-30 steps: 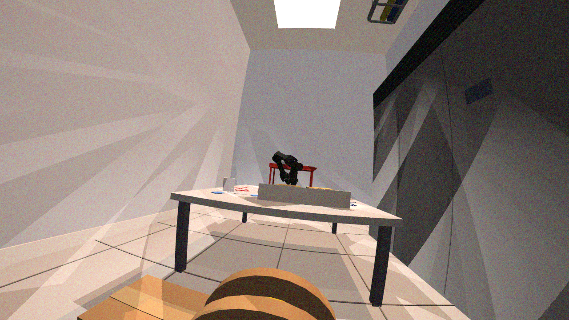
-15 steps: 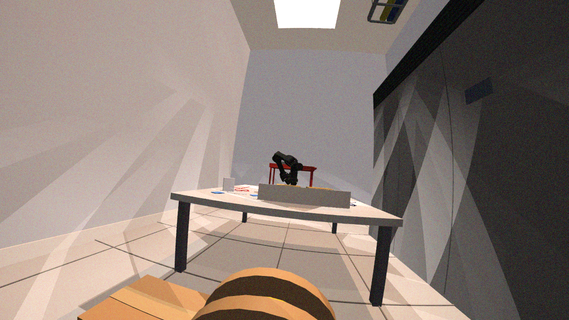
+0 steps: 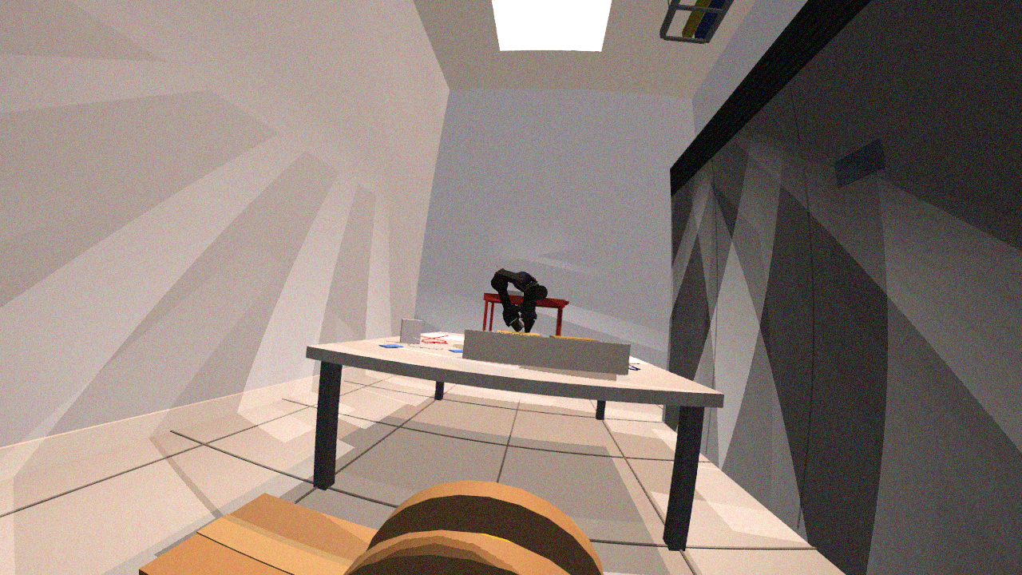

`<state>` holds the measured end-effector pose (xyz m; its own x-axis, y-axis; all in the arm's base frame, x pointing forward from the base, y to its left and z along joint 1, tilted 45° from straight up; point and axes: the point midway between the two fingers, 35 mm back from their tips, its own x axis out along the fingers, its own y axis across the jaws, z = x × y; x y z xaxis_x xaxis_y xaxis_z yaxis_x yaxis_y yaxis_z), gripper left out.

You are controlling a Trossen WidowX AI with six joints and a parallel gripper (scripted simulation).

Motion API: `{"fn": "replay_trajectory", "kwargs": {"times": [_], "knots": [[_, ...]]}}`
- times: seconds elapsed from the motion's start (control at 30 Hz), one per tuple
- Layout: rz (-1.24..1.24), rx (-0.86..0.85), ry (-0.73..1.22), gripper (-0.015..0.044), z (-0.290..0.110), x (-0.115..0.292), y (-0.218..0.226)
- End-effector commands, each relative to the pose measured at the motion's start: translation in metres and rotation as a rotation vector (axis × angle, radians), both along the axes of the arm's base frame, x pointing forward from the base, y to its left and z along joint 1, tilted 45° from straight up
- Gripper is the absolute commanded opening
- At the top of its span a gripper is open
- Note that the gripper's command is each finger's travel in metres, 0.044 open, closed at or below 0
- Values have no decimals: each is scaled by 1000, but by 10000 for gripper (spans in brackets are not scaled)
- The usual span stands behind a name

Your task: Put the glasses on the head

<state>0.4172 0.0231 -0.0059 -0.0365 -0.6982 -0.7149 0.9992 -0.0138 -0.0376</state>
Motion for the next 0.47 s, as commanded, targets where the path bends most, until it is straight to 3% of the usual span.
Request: {"fn": "replay_trajectory", "kwargs": {"times": [0.0, 0.43], "knots": [[-10, 2, 3, 107, 3, -9, 1], [-10, 2, 5, 107, 15, -55, 13]]}}
